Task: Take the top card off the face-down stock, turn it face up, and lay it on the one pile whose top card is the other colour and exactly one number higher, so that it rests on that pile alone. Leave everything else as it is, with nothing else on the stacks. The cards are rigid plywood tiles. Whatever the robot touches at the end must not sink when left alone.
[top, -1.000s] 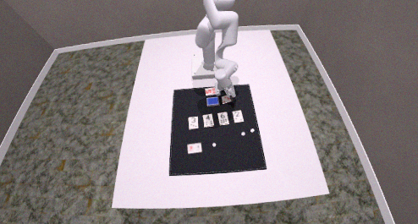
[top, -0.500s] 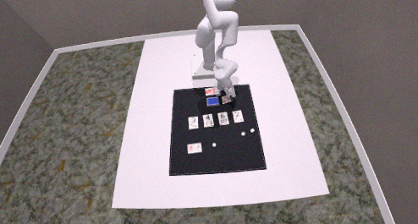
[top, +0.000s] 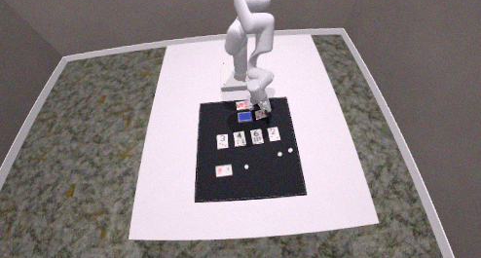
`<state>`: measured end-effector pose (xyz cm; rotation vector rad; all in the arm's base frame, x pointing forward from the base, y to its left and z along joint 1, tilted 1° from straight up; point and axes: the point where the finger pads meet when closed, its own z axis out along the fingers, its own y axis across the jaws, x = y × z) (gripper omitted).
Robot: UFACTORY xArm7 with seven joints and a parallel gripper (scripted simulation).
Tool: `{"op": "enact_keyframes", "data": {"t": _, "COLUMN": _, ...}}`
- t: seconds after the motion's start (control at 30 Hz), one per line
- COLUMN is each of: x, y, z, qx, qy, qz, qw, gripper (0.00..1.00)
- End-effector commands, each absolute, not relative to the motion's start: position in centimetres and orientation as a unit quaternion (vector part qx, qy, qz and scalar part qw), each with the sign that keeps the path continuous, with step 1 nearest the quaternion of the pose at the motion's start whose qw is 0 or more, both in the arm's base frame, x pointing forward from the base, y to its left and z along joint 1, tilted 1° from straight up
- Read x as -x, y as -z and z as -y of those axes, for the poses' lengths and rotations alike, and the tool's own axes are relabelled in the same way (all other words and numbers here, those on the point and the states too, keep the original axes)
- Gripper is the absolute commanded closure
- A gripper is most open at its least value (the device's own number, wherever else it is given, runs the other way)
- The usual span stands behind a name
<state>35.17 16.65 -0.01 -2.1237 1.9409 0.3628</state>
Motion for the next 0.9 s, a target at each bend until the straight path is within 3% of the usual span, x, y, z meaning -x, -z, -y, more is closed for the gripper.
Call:
{"op": "enact_keyframes", "data": {"t": 0.0, "x": -35.3, "y": 0.0, "z": -16.7, "qx": 0.728, "qy": -0.121, "qz": -0.665, "qw": 0.119, "gripper": 0.26}}
{"op": "enact_keyframes", "data": {"t": 0.87, "x": -35.2, "y": 1.5, "z": -17.5, "qx": 0.736, "qy": -0.051, "qz": -0.673, "qw": 0.057, "gripper": 0.26}}
